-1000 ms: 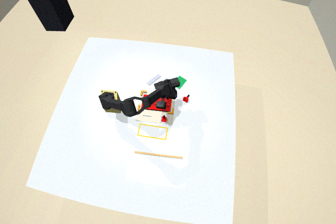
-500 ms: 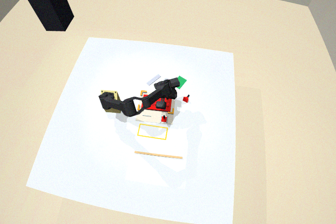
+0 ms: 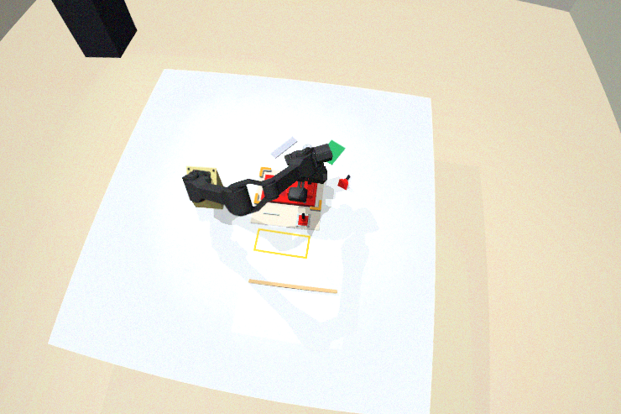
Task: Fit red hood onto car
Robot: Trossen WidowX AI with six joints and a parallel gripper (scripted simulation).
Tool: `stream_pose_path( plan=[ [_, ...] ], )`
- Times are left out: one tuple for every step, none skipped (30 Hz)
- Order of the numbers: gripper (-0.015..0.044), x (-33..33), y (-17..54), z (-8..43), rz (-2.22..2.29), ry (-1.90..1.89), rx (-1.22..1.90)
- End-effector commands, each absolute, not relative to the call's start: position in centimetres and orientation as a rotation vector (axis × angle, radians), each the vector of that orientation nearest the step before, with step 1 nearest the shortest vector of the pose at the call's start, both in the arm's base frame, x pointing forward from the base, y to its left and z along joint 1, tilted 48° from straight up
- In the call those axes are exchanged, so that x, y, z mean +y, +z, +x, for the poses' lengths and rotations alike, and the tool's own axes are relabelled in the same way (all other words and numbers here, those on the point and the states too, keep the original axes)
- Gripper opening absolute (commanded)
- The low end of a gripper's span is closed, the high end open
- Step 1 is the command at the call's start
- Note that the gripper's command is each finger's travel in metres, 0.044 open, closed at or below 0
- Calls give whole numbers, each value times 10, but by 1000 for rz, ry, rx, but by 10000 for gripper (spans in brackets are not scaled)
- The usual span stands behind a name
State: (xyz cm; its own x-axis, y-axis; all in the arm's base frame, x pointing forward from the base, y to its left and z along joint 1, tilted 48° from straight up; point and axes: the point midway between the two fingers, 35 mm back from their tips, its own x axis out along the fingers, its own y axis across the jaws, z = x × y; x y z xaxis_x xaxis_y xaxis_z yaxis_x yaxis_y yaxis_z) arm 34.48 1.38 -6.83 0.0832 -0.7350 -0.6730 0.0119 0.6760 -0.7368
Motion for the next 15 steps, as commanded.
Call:
stream_pose_path(
  plan=[
    [0,12,-70,344,-664,-620,1394],
    [0,12,-70,344,-664,-620,1394],
    [0,11,-70,344,-664,-620,1394],
    [0,11,-71,344,-664,-620,1394],
    [0,11,-71,344,-664,-620,1394],
    [0,10,-71,344,-664,-620,1394],
    [0,10,-72,344,-664,-620,1394],
    [0,10,-72,344,-664,-620,1394],
    [0,10,-72,344,-664,-620,1394],
    [0,9,-72,344,-664,-620,1394],
    [0,9,-73,344,-664,-620,1394],
    [0,9,-73,344,-664,-620,1394],
    [0,9,-73,344,-664,-620,1394],
    [0,9,-72,344,-664,-620,1394],
    [0,9,-72,344,-663,-620,1394]
  ],
)
